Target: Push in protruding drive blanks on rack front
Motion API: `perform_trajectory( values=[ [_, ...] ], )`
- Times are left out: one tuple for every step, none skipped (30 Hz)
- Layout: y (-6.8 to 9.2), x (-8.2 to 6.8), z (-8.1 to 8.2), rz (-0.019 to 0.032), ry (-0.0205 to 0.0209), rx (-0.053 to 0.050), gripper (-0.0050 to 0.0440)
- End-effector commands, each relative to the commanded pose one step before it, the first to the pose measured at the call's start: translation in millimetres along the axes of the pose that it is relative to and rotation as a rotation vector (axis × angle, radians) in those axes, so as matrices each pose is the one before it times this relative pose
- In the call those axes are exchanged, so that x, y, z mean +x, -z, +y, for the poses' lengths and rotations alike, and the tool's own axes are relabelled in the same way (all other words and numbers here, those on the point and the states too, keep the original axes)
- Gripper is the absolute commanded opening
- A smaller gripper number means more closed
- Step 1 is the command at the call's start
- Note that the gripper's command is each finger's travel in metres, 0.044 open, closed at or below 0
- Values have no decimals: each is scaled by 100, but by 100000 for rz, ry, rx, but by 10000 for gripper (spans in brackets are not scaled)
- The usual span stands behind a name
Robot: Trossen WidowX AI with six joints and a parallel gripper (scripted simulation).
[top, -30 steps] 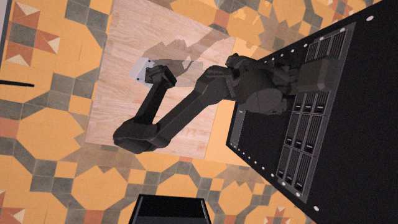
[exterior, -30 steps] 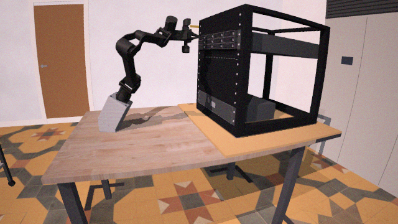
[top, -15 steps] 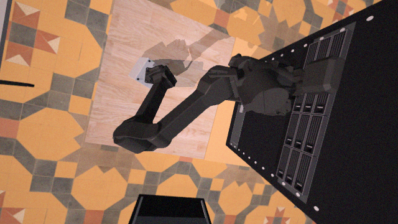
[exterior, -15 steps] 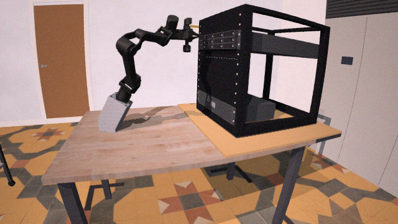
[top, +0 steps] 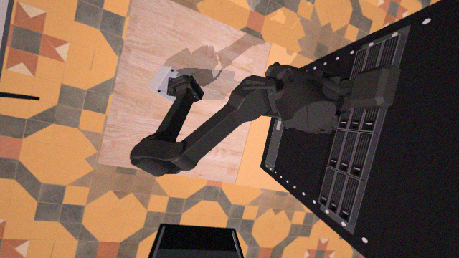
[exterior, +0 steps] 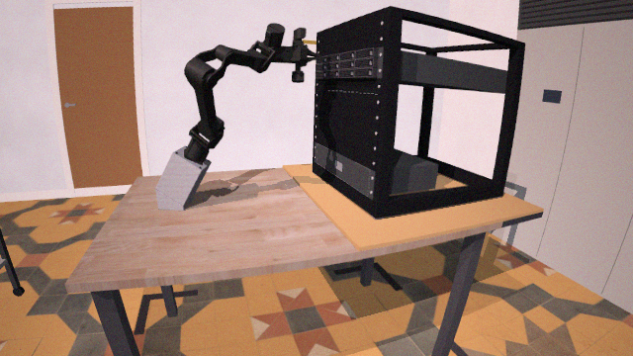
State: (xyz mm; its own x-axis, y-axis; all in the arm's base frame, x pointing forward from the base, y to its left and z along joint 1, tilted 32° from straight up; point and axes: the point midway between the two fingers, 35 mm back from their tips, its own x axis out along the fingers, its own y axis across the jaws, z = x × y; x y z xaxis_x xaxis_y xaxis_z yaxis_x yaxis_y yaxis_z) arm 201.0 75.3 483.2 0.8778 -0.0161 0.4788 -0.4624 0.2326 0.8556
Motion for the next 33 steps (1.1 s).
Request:
perform_trajectory(
  values=[
    [-499,188,797,-948,-1381,1722,-50],
    [0,0,0,0,0,0,-50],
    [-1,62,3,-1,-3,-1,-50],
    [-3,129,4,0,-1,-1,-50],
    [-4,182,5,1,3,1,-50],
    [-5,207,7,0,-1,0,-50],
    [-4,191,6,0,-1,0,-50],
    [-3,138,4,0,1,0,-50],
    [-2,67,1,1,3,1,-50],
    [0,12,0,0,1,0,-50],
    [0,0,0,0,0,0,-50],
    [0,0,0,0,0,0,-50],
    [0,0,0,0,0,0,-50],
    [0,0,0,0,0,0,-50],
    [0,0,0,0,0,0,-50],
    [0,0,0,0,0,0,-50],
    [0,11,1,0,0,0,-50],
    [0,0,0,0,0,0,-50],
    [0,0,0,0,0,0,-50],
    [-2,63,5,-1,-2,-1,-50],
    [-4,129,10,0,-1,0,-50],
    [-6,182,13,1,2,1,-50],
    [-7,207,16,0,-1,0,-50],
    [-6,191,15,0,0,0,-50],
    [-5,138,10,0,1,0,-50],
    [-3,67,4,1,2,1,-50],
    [0,12,1,0,0,0,-50],
    [0,0,0,0,0,0,-50],
    [0,0,0,0,0,0,-50],
    [0,0,0,0,0,0,-50],
    [0,0,0,0,0,0,-50],
    [0,0,0,0,0,0,-50],
    [0,0,0,0,0,0,-50]
  ],
)
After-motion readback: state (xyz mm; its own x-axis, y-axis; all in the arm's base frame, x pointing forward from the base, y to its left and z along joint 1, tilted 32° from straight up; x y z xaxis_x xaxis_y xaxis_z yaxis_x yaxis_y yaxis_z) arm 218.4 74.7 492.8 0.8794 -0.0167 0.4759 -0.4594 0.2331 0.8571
